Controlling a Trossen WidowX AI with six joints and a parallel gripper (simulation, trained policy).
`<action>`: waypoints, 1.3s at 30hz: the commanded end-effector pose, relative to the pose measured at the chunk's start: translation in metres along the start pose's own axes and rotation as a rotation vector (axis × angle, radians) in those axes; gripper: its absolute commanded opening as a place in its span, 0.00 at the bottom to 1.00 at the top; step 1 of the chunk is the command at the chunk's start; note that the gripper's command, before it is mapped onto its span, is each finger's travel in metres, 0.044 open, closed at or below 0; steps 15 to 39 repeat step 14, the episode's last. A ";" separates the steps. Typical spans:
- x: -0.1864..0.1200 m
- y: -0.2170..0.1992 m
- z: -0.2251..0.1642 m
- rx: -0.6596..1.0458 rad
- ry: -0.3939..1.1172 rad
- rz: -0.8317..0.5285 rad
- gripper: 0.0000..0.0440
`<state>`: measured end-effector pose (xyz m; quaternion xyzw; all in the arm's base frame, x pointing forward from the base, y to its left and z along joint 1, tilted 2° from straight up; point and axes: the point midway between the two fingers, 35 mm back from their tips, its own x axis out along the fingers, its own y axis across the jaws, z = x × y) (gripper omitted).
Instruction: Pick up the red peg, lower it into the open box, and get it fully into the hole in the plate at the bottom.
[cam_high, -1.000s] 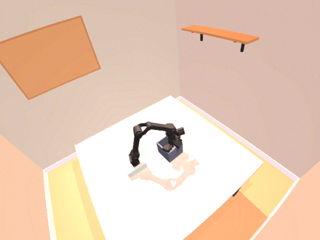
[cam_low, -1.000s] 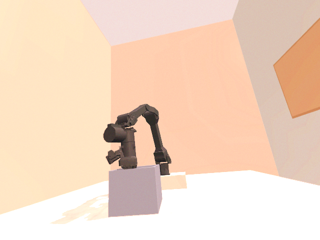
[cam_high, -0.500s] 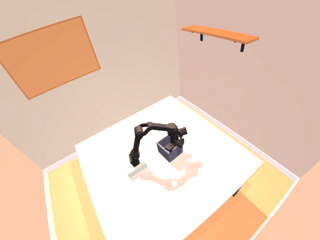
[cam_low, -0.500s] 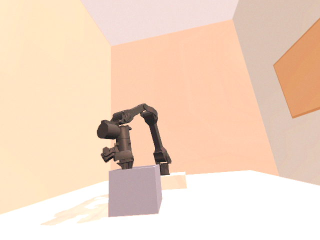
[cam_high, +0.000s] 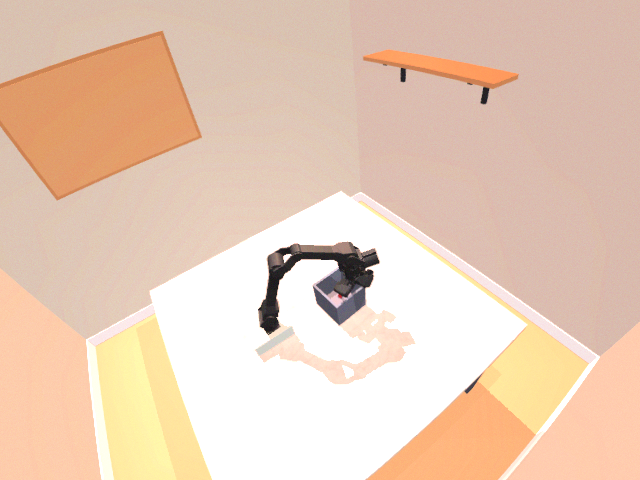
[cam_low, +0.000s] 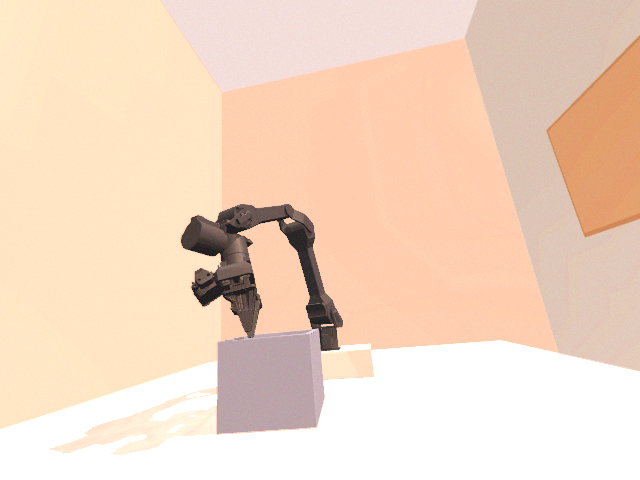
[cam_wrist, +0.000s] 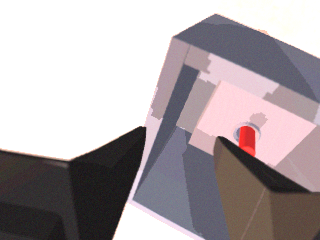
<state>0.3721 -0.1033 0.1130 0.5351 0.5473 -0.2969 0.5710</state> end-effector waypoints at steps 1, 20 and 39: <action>-0.015 0.010 0.003 -0.018 -0.002 0.060 0.46; -0.071 0.041 0.012 -0.117 -0.014 0.251 0.53; -0.071 0.041 0.012 -0.117 -0.014 0.251 0.53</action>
